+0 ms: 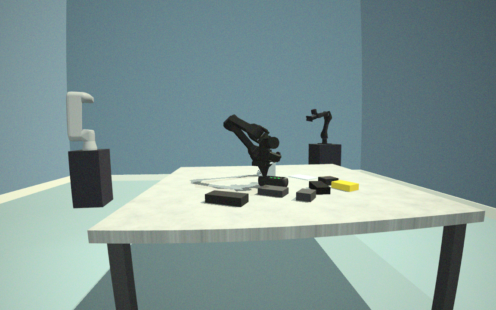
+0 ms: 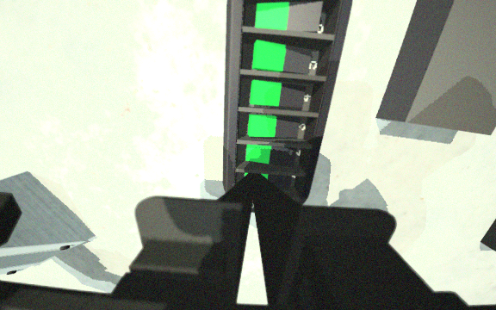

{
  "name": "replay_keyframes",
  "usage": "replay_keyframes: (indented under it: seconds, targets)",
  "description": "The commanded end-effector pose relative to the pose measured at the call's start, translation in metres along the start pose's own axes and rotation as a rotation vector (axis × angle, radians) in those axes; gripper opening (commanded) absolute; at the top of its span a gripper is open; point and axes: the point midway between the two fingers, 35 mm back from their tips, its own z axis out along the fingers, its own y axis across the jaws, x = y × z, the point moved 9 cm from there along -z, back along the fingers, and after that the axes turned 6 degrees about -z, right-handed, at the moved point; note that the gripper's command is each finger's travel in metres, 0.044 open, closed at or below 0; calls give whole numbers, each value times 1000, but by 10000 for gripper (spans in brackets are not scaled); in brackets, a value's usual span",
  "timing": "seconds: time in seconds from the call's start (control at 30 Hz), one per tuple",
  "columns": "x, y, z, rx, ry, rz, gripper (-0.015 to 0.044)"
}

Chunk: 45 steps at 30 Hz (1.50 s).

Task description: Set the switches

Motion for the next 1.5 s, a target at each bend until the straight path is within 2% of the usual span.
replay_keyframes:
  seconds: [0.0,0.07,0.23,0.57,1.47]
  targets:
    - [0,0,1,2,4,-2,0]
    - [0,0,-2,-1,1,0,0]
    - [0,0,-44,1,2,-3,0]
    - [-17,-22,-43,2,2,2,0]
    - [-17,-22,-6,2,3,2,0]
